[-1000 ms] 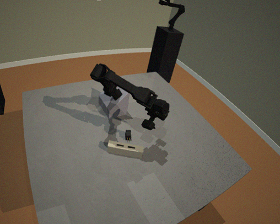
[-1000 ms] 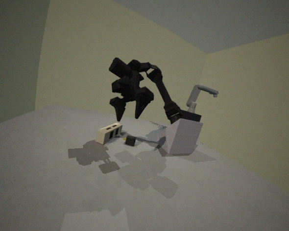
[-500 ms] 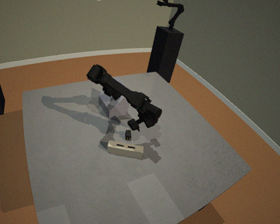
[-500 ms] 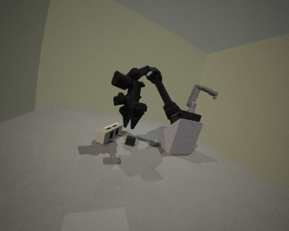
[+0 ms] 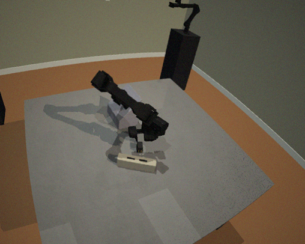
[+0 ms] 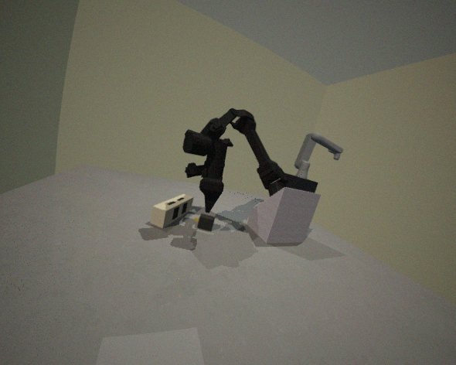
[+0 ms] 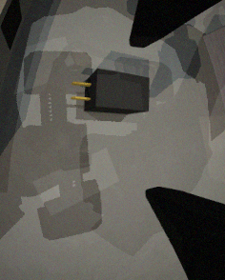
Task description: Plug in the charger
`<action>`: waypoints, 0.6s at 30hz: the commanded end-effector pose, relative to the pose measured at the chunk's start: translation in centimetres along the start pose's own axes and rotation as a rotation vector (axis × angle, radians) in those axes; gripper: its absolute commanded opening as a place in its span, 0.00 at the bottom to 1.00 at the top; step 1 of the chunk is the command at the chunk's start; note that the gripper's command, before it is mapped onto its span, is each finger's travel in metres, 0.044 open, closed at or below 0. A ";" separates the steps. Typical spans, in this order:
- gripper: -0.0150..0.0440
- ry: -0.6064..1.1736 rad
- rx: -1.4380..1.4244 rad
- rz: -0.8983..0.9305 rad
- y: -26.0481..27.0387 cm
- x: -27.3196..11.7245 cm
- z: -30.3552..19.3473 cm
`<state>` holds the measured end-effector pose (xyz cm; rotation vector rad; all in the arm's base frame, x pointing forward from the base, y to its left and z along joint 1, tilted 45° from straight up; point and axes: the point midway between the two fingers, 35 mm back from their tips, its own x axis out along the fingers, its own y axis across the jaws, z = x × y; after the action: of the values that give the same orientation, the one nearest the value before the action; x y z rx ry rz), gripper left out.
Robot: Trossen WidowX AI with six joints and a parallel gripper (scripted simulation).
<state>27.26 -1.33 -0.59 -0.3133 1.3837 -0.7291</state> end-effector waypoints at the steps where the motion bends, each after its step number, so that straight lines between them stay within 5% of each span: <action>1: 1.00 -0.009 0.104 -0.060 -1.8 0.5 -0.7; 18: 1.00 -0.010 0.119 -0.069 -2.1 2.0 -0.8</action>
<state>26.06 -3.55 -0.57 -0.2635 1.3164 -0.8605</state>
